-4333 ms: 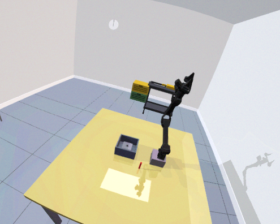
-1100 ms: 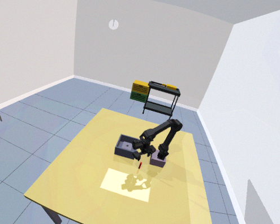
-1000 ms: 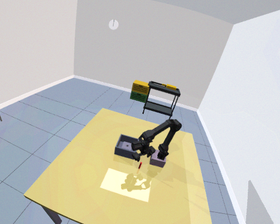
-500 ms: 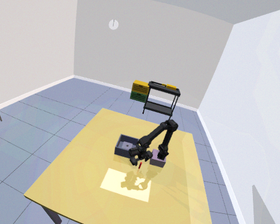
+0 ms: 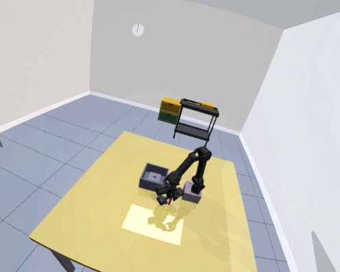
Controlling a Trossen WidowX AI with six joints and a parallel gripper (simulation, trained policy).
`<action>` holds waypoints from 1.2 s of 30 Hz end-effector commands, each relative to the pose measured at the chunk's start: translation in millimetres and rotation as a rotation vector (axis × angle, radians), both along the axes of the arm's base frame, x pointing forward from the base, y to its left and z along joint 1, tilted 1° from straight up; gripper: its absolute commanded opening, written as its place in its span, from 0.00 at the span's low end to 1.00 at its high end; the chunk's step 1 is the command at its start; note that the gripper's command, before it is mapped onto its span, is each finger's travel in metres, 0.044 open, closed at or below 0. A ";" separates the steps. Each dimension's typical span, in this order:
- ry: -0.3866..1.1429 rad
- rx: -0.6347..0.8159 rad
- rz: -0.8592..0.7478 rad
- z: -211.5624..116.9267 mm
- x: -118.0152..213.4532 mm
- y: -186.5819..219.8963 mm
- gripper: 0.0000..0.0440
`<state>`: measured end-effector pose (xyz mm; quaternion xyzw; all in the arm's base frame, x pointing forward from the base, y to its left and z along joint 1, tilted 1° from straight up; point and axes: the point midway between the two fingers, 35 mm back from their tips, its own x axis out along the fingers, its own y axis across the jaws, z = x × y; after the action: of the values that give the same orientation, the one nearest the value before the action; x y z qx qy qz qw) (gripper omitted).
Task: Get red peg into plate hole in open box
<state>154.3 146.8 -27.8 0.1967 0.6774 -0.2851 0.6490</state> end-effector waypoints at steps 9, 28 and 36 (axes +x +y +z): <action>0.073 -0.069 0.011 -16.8 -10.2 -10.1 0.00; -0.077 -0.071 0.036 48.6 33.8 1.0 0.00; -0.132 -0.084 0.007 82.7 53.6 -4.4 0.00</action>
<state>197.4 143.4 38.7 0.1778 0.6335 -0.2980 0.6916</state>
